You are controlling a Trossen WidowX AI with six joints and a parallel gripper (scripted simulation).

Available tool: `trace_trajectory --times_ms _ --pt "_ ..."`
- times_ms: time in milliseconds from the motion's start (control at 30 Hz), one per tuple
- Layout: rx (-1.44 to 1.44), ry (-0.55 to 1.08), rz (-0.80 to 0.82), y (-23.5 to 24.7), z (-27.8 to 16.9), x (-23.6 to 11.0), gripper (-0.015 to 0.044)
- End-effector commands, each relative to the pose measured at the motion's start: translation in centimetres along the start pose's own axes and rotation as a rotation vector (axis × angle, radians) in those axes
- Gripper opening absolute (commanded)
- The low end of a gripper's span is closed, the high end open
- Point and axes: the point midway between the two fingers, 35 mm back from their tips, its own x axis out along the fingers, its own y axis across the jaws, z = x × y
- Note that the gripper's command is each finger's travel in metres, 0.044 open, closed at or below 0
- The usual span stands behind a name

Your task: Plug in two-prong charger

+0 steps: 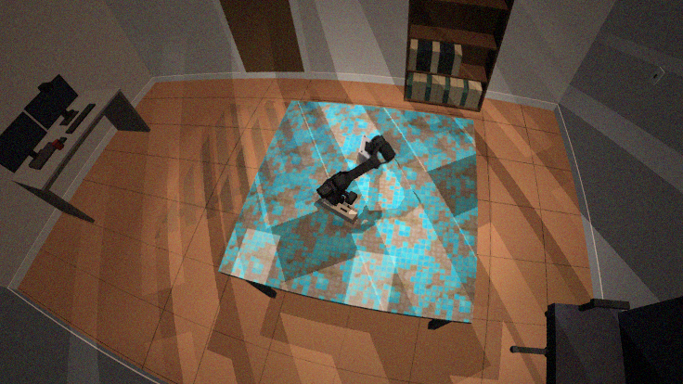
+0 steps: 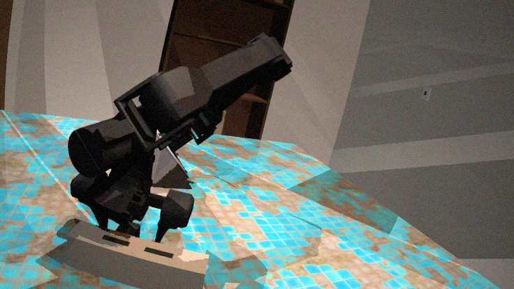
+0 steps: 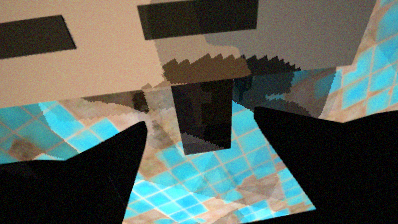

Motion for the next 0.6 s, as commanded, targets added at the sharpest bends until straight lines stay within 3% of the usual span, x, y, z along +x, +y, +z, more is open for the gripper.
trace_trajectory --times_ms 0,567 --pt "-0.006 -0.002 -0.002 0.0 -0.4 -0.1 0.044" --pt "-0.005 -0.002 -0.002 0.0 -2.0 0.0 0.044"
